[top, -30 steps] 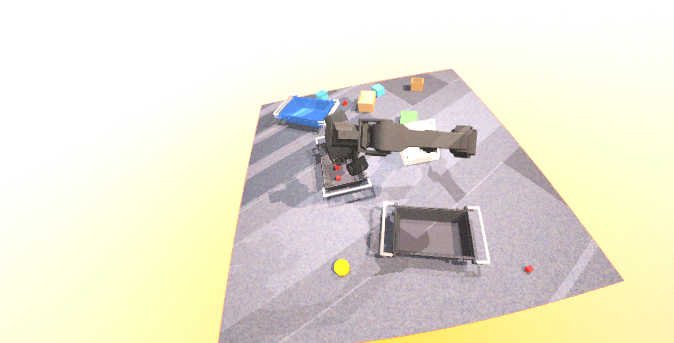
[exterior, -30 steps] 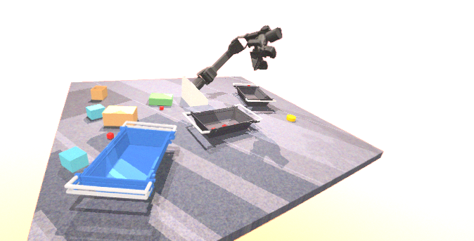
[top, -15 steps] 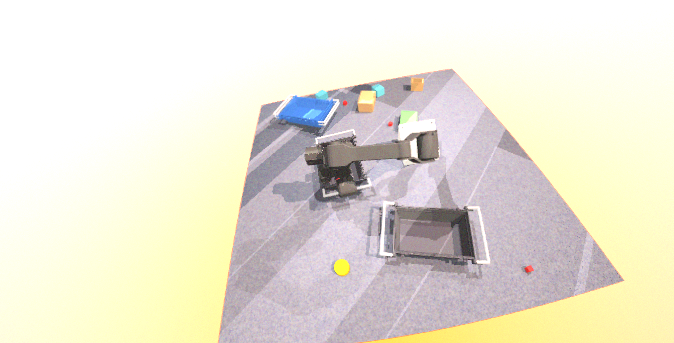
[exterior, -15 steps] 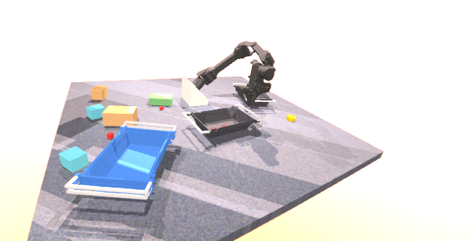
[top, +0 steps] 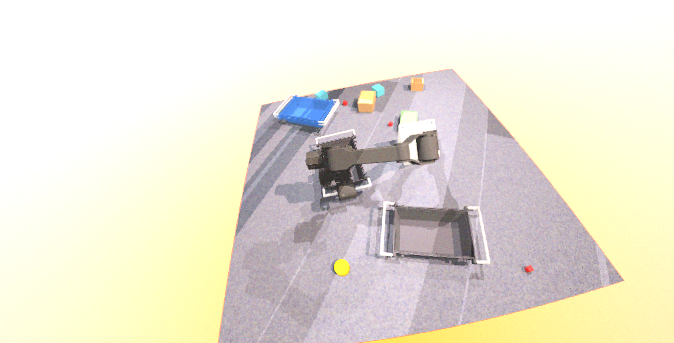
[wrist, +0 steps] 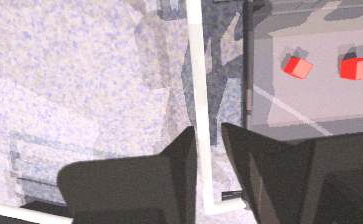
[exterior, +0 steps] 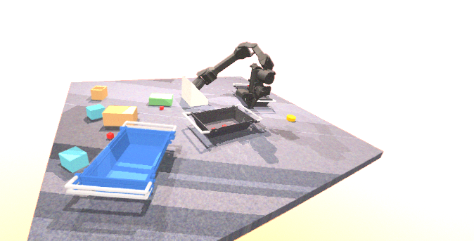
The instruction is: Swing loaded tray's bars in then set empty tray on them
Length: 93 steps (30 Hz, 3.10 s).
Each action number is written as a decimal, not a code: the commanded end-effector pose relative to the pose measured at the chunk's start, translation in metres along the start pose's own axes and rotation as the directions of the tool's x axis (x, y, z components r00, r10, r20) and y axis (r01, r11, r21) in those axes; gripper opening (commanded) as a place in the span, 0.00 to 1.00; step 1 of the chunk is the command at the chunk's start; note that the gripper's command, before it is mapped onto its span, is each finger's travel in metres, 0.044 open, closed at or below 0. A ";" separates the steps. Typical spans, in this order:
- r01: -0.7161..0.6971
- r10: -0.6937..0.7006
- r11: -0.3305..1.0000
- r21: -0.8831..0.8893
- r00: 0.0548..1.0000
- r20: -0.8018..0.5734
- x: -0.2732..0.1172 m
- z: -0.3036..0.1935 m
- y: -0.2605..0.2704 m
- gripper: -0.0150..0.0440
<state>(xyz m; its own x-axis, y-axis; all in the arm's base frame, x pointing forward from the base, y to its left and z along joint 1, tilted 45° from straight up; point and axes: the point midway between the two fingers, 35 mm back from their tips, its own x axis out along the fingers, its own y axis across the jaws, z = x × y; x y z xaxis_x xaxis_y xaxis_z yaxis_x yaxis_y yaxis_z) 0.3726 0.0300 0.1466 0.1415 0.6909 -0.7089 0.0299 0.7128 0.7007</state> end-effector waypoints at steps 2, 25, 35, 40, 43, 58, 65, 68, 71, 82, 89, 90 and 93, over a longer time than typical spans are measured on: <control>-0.006 0.006 1.000 0.007 1.000 -0.011 0.024 -0.002 0.001 0.40; -0.007 0.007 1.000 0.007 1.000 -0.011 0.016 -0.003 -0.020 0.40; -0.006 0.006 1.000 0.007 1.000 -0.011 0.011 -0.003 -0.042 0.40; -0.005 0.005 1.000 0.007 1.000 -0.011 0.015 -0.003 -0.056 0.40; -0.005 0.005 1.000 0.007 1.000 -0.011 0.024 -0.004 -0.067 0.40; -0.004 0.004 1.000 0.007 1.000 -0.012 -0.009 -0.002 -0.069 0.40; -0.001 0.001 1.000 0.013 1.000 -0.012 -0.004 -0.002 -0.071 0.40; -0.001 0.001 1.000 0.013 1.000 -0.012 -0.004 -0.002 -0.071 0.40; -0.001 0.001 1.000 0.013 1.000 -0.012 -0.004 -0.002 -0.071 0.40; -0.001 0.001 1.000 0.013 1.000 -0.012 -0.004 -0.002 -0.071 0.40; -0.001 0.001 1.000 0.016 1.000 -0.011 -0.006 -0.002 -0.071 0.40; 0.000 0.000 1.000 0.022 1.000 -0.008 -0.011 -0.001 -0.071 0.40; 0.002 -0.003 0.999 0.051 1.000 0.006 -0.037 0.000 -0.072 0.40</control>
<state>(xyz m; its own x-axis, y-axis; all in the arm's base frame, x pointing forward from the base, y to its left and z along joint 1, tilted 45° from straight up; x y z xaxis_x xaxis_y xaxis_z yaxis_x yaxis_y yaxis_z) 0.3658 -0.0278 0.1072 0.1253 0.6966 -0.7064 0.0602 0.7054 0.7063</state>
